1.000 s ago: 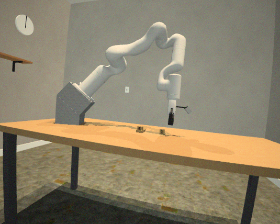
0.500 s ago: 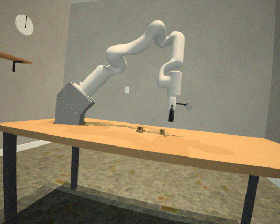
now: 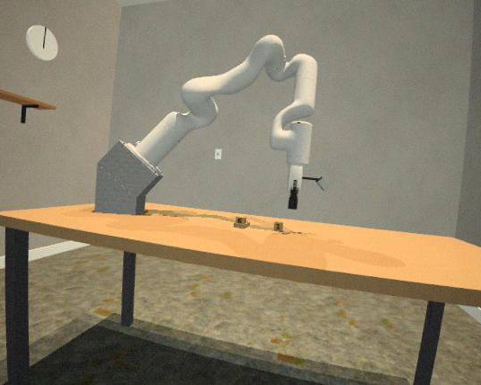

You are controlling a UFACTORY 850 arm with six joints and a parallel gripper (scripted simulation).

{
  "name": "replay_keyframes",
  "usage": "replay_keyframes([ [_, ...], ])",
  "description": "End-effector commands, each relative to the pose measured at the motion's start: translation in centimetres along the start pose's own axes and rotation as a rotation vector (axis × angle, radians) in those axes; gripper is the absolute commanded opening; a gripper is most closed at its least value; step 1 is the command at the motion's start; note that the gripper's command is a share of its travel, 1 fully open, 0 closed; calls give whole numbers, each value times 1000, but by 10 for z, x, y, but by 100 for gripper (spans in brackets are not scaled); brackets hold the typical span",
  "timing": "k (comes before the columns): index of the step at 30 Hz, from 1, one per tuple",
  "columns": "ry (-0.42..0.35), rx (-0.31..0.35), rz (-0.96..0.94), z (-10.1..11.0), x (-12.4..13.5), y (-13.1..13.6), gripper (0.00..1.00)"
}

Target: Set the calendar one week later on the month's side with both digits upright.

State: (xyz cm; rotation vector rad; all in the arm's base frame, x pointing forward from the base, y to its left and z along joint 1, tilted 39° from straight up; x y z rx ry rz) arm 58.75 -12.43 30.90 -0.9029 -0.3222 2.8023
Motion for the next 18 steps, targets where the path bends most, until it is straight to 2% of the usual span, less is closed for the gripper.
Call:
replay_keyframes([
  [1, -39, 32, 121, 1, 9, 7, 100],
  [3, -39, 32, 121, 1, 9, 7, 100],
  [6, -76, 63, 246, 2, 17, 15, 100],
  [18, -147, 129, 537, 6, 30, 33, 100],
])
Point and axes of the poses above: the point where the finger pads meet when closed, its own z axis back along the fingers, its own y axis across the jaws, x = y × z, the point moved 4 cm from there along z, back along the fingers, and after that the axes turned 5 degrees about -z, right-handed, at the moved point
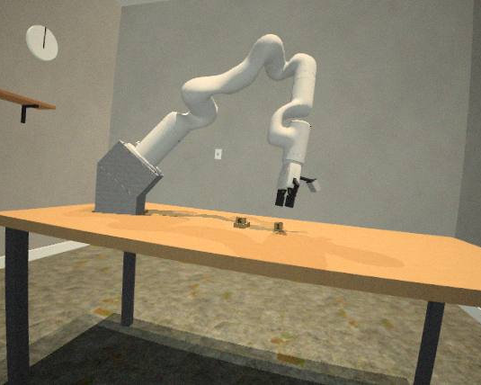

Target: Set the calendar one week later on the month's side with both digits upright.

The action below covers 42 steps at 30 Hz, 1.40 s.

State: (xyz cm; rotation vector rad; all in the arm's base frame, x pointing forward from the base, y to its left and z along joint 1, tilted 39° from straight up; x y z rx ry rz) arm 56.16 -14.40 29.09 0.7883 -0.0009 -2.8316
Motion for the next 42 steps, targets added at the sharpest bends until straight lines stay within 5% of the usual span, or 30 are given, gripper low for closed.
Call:
replay_keyframes([
  [1, -45, 25, 114, 1, 6, 5, 100],
  [42, -146, 211, 1250, 8, 14, 41, 100],
])
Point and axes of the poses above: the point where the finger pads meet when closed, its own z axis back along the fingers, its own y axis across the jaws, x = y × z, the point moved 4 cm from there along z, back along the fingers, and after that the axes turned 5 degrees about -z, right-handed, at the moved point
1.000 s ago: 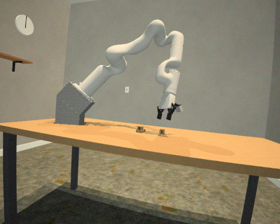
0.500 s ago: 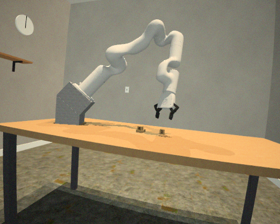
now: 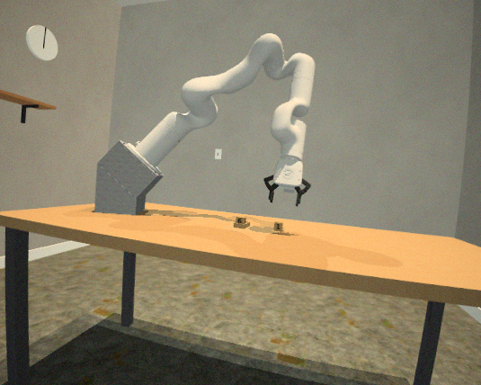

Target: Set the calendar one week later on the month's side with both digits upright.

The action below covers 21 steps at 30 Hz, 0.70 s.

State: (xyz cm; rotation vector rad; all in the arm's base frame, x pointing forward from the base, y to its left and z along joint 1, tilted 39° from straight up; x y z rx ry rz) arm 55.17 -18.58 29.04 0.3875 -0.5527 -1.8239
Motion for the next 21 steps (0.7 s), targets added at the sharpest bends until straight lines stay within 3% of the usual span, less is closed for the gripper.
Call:
replay_keyframes([
  [1, 5, 38, 169, 1, 0, 4, 100],
  [21, 53, 137, 674, 4, -17, 11, 100],
])
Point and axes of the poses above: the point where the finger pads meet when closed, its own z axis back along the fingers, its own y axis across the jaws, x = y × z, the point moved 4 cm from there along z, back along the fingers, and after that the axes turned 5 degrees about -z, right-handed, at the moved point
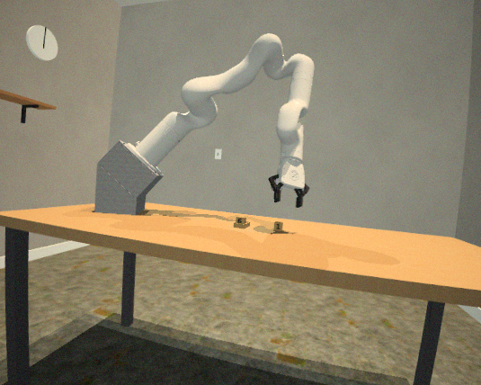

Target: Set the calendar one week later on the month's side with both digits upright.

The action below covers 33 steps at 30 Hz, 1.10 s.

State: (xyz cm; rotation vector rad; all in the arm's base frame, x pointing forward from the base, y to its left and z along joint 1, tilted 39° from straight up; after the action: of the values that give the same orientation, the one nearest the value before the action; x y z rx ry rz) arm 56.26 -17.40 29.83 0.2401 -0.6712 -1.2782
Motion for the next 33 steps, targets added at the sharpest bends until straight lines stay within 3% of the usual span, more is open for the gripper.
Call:
replay_keyframes([
  [1, 60, 81, 142, 1, -2, 2, 100],
  [33, 180, 226, 743, 11, -43, 6, 100],
])
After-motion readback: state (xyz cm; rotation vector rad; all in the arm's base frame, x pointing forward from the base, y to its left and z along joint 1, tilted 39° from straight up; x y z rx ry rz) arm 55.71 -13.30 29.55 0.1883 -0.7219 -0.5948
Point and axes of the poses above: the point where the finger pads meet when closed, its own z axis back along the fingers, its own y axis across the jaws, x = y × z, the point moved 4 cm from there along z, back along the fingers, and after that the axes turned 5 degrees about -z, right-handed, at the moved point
